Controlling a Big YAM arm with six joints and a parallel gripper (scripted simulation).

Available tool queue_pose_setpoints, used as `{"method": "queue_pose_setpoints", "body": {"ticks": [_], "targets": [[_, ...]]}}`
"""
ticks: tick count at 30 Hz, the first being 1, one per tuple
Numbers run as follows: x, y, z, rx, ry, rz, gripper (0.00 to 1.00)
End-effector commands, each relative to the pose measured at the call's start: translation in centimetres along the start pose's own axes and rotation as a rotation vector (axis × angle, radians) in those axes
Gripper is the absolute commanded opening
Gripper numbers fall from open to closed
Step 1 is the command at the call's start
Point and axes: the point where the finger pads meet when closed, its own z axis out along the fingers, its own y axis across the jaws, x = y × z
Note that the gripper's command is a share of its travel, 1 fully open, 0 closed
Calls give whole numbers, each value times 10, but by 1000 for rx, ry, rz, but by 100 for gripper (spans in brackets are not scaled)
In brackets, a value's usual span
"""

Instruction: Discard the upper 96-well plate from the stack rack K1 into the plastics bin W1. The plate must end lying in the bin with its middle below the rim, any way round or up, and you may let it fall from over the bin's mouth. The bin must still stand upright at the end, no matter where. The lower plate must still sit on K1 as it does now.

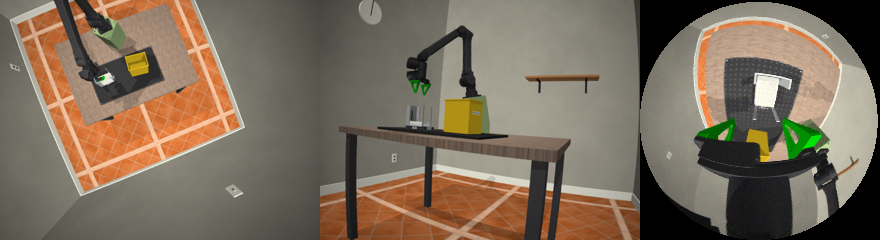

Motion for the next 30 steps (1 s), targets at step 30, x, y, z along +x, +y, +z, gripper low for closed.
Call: {"method": "queue_pose_setpoints", "body": {"ticks": [30], "targets": [[-19, -29, 11, 3, -12, 93, 100]]}}
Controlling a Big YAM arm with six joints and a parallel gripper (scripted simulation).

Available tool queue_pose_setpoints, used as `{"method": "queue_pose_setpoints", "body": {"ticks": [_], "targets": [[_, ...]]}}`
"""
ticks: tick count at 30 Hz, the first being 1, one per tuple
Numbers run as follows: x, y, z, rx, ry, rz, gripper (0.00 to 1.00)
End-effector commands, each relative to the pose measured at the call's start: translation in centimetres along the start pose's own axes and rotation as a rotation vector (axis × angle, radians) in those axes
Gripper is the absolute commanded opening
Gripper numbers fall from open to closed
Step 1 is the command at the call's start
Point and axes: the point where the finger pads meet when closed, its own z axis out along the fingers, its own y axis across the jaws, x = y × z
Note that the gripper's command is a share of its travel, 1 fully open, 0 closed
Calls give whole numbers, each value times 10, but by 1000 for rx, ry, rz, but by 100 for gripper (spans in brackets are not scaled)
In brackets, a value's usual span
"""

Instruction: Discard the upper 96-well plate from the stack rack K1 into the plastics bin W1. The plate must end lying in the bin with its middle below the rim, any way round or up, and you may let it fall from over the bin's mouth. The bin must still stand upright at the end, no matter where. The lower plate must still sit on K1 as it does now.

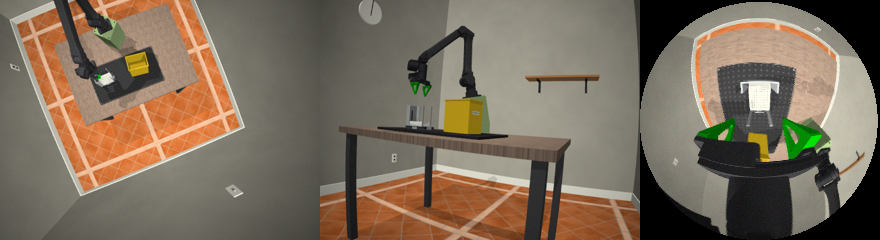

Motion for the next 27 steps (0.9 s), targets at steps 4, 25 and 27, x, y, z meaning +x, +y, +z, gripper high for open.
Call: {"method": "queue_pose_setpoints", "body": {"ticks": [4, 25, 27], "targets": [[-3, -2, 14, 1, -1, -5, 100], [-3, -3, 46, 2, -1, -5, 100], [-2, -3, 49, 2, -1, -6, 100]]}}
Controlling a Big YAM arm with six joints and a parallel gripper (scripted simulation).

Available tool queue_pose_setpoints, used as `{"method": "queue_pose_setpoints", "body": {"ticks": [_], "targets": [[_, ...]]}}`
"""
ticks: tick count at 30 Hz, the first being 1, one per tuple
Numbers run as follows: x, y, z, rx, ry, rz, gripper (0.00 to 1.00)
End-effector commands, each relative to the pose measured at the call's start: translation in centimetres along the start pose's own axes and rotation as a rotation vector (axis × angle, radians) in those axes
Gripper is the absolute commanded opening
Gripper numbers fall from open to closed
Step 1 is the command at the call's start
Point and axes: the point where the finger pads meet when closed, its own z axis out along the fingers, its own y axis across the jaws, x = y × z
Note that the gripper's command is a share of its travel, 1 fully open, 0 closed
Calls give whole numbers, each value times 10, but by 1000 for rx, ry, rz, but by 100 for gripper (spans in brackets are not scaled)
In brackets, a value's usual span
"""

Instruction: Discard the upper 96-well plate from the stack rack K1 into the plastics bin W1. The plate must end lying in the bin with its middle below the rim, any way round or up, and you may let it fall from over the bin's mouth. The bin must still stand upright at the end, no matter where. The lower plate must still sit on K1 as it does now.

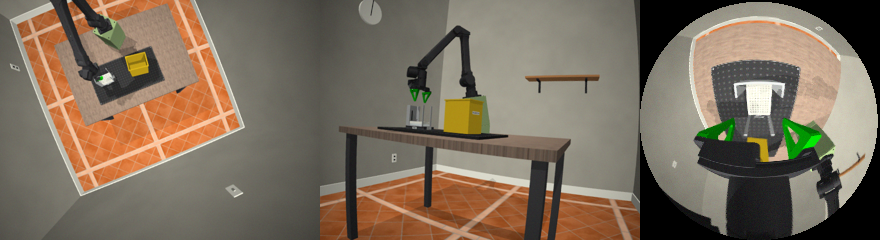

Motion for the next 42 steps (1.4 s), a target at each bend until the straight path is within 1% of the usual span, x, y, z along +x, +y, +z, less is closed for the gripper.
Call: {"method": "queue_pose_setpoints", "body": {"ticks": [1, 3, 18, 21, 35, 38, 42], "targets": [[-3, -1, 7, -4, -4, -6, 100], [-3, -1, 7, -4, -4, -6, 100], [-3, -1, 32, -3, -3, -6, 100], [-4, 1, 33, -6, -5, -7, 100], [-3, -2, 58, -2, -3, -6, 100], [-4, 1, 58, -7, -6, -6, 100], [-5, 0, 65, -6, -6, -4, 100]]}}
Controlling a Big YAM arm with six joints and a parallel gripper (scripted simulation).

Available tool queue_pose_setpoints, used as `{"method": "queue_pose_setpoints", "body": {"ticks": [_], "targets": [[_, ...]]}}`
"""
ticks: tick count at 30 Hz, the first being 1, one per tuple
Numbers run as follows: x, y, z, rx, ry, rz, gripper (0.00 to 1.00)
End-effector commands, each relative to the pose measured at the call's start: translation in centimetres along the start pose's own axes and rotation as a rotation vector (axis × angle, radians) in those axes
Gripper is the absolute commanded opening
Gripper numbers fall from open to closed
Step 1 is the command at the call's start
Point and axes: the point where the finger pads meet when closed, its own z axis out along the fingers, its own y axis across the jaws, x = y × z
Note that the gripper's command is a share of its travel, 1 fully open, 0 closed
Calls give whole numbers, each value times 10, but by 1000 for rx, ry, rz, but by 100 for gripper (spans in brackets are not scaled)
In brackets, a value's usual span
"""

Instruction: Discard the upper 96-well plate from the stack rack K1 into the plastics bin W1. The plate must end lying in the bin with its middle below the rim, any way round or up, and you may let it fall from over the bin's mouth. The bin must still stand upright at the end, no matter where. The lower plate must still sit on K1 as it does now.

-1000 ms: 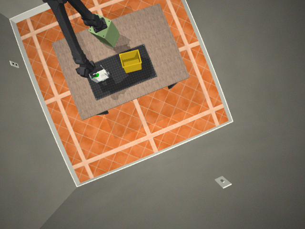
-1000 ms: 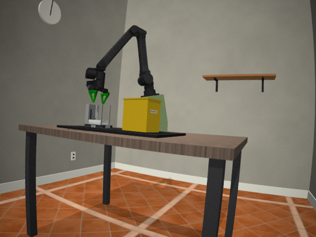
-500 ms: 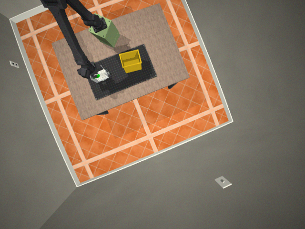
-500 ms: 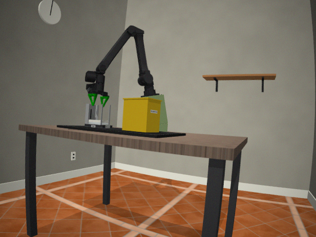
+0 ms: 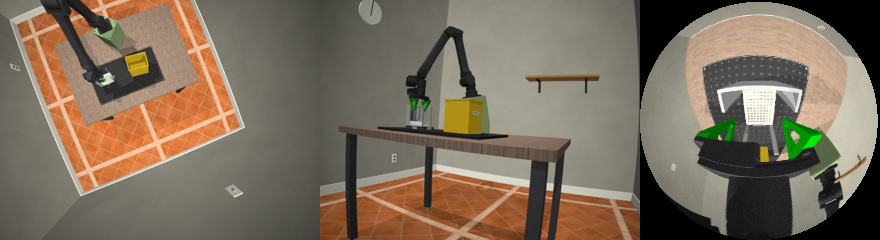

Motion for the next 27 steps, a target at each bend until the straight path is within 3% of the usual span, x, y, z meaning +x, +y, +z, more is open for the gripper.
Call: {"method": "queue_pose_setpoints", "body": {"ticks": [1, 27], "targets": [[-5, 0, 7, -5, -5, -5, 100], [-12, 11, 44, -24, -17, -4, 100]]}}
